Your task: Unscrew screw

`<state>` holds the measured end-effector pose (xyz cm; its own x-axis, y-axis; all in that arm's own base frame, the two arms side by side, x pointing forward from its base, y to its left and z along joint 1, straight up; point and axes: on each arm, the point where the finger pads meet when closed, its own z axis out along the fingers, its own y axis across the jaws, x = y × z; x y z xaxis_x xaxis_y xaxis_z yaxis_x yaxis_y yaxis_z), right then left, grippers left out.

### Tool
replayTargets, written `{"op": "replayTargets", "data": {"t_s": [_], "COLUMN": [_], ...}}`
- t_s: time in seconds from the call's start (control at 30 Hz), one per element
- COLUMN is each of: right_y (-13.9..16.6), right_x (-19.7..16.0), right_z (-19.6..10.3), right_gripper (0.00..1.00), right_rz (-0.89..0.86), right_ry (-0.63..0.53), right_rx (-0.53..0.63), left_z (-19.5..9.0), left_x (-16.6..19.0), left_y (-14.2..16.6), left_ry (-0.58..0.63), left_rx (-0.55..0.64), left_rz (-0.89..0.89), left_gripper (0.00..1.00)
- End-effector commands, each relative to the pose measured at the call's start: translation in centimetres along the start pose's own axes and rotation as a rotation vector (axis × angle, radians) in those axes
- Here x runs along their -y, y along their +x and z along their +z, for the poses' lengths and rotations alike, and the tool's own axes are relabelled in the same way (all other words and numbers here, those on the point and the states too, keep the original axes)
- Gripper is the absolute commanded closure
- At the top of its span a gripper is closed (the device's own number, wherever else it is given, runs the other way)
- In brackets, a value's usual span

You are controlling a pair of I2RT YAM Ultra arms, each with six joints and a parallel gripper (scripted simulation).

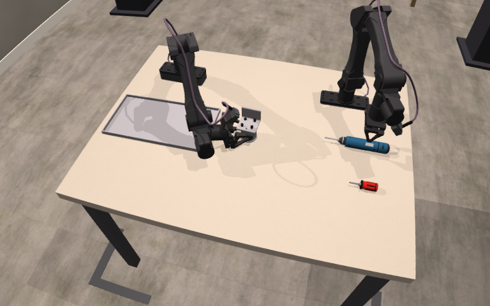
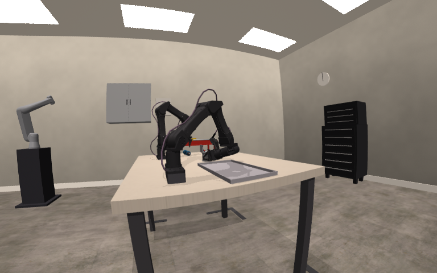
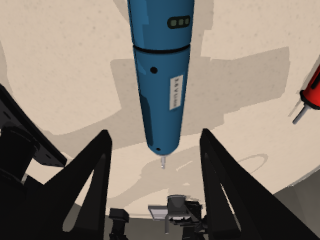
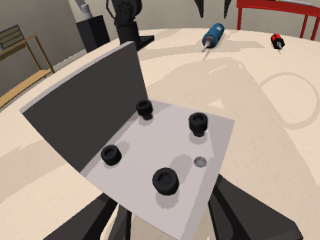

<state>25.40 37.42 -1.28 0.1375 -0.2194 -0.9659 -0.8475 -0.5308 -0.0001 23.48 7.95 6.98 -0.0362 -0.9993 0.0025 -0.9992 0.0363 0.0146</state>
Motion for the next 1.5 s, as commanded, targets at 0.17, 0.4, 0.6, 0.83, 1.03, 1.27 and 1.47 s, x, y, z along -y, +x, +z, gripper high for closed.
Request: {"op": "replayTargets", "data": {"t_s": [0.17, 0.4, 0.6, 0.83, 1.03, 1.27, 1.47], "right_y": [-1.2, -1.2, -1.2, -1.2, -1.2, -1.2, -1.2], "right_x": [0.5, 0.5, 0.5, 0.5, 0.5, 0.5, 0.5], "right_z": [0.2, 0.2, 0.2, 0.2, 0.2, 0.2, 0.2], "right_gripper": [0.41, 0.41, 0.41, 0.41, 0.41, 0.41, 0.41], "right_rz": [-0.026, -0.026, -0.026, -0.026, -0.026, -0.026, -0.026], "right_ry": [-0.008, -0.008, -0.008, -0.008, -0.008, -0.008, -0.008], "right_rx": [0.031, 0.031, 0.031, 0.031, 0.031, 0.031, 0.031], "left_z": [2.0, 2.3, 3.3, 2.7, 4.7, 5.8, 4.7], "left_x": [-0.2, -0.2, -0.2, 1.0, -0.2, -0.2, 1.1], "left_y": [-0.2, -0.1, -0.1, -0.6, -0.1, -0.2, -0.6], "left_ry": [-0.012, -0.014, -0.014, 0.037, -0.014, -0.014, 0.038], "left_rx": [0.007, 0.006, 0.006, 0.025, 0.006, 0.006, 0.025], "left_rz": [-0.009, -0.009, -0.009, -0.010, -0.009, -0.009, -0.010], "left_gripper": [0.35, 0.35, 0.35, 0.35, 0.35, 0.35, 0.35]}}
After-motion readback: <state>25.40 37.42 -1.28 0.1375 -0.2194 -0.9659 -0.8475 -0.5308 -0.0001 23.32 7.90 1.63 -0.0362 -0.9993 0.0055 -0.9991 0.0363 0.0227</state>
